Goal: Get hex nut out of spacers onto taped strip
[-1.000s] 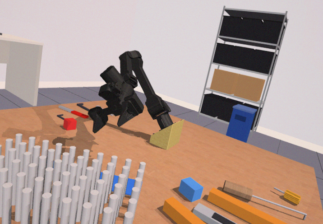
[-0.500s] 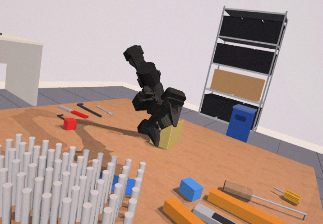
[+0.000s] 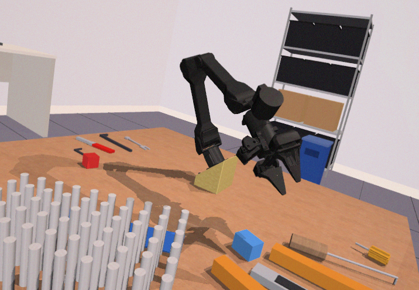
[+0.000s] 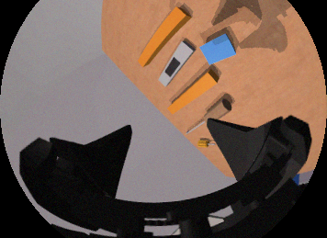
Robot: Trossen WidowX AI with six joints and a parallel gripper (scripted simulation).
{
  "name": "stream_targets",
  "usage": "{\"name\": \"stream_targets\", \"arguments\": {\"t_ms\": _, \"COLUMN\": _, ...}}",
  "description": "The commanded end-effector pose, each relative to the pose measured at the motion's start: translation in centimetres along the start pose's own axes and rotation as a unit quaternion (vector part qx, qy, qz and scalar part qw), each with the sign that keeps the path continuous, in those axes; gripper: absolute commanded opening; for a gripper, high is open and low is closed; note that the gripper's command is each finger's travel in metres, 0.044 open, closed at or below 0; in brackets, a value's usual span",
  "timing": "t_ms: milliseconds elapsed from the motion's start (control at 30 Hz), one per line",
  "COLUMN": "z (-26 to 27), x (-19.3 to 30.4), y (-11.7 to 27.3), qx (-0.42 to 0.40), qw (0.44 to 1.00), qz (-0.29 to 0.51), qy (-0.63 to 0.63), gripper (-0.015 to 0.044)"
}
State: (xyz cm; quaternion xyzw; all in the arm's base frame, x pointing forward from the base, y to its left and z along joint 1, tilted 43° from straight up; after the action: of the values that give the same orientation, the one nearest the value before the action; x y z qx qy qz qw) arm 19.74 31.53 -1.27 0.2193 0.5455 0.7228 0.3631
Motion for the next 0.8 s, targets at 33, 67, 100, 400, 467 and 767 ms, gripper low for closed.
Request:
{"name": "stream_targets", "arguments": {"t_ms": 33, "z": -3.9, "x": 6.1, "y": -2.8, "qx": 0.079, "qw": 0.987, "qz": -0.024, "qy": -0.139, "gripper": 0.044}}
{"name": "stream_targets", "arguments": {"t_ms": 67, "z": -4.5, "x": 6.9, "y": -3.1, "qx": 0.086, "qw": 0.982, "qz": -0.034, "qy": -0.165, "gripper": 0.044}}
{"name": "stream_targets", "arguments": {"t_ms": 100, "z": -5.1, "x": 7.7, "y": -3.4, "qx": 0.093, "qw": 0.977, "qz": -0.044, "qy": -0.189, "gripper": 0.044}}
{"name": "stream_targets", "arguments": {"t_ms": 400, "z": -6.3, "x": 9.0, "y": -3.9, "qx": 0.102, "qw": 0.964, "qz": -0.066, "qy": -0.235, "gripper": 0.044}}
{"name": "stream_targets", "arguments": {"t_ms": 467, "z": -6.3, "x": 9.0, "y": -3.9, "qx": 0.102, "qw": 0.964, "qz": -0.066, "qy": -0.235, "gripper": 0.044}}
{"name": "stream_targets", "arguments": {"t_ms": 767, "z": -9.0, "x": 6.0, "y": -8.5, "qx": 0.101, "qw": 0.965, "qz": -0.067, "qy": -0.234, "gripper": 0.044}}
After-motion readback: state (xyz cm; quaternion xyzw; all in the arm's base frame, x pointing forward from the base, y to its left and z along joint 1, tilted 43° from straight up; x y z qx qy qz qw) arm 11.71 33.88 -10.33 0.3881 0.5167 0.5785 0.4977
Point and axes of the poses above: the point midway between the two fingers, 35 mm back from their tips, its own y axis back along the fingers, its own z axis across the jaws, x = y × z, the point moved 8 cm from there along y, back along the fingers, and after that the axes turned 12 degrees about -y, right-handed, at the moved point
